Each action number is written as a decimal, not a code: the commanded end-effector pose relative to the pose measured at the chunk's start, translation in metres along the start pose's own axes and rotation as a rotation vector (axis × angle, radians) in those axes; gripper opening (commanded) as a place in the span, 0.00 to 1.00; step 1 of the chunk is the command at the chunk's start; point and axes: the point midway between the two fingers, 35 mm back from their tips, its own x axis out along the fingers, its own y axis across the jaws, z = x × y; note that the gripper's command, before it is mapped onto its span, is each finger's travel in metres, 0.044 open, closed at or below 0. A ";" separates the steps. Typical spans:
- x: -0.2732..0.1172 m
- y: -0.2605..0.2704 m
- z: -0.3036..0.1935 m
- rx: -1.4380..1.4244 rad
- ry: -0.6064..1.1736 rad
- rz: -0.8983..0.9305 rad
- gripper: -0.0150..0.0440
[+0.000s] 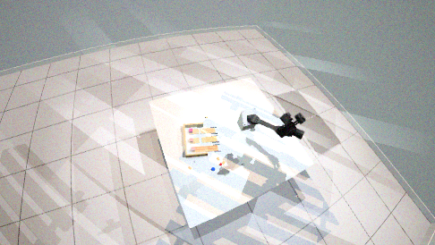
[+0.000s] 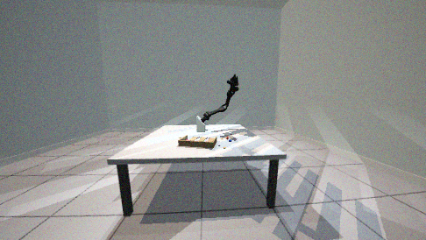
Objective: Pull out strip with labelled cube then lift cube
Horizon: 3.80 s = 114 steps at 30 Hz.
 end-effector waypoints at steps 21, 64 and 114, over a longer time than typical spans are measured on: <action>-0.040 -0.204 0.240 -0.837 0.023 -0.754 0.93; -0.388 -0.362 0.376 -1.011 1.163 -1.475 0.75; -0.441 -0.501 0.265 -0.283 1.460 -2.185 0.25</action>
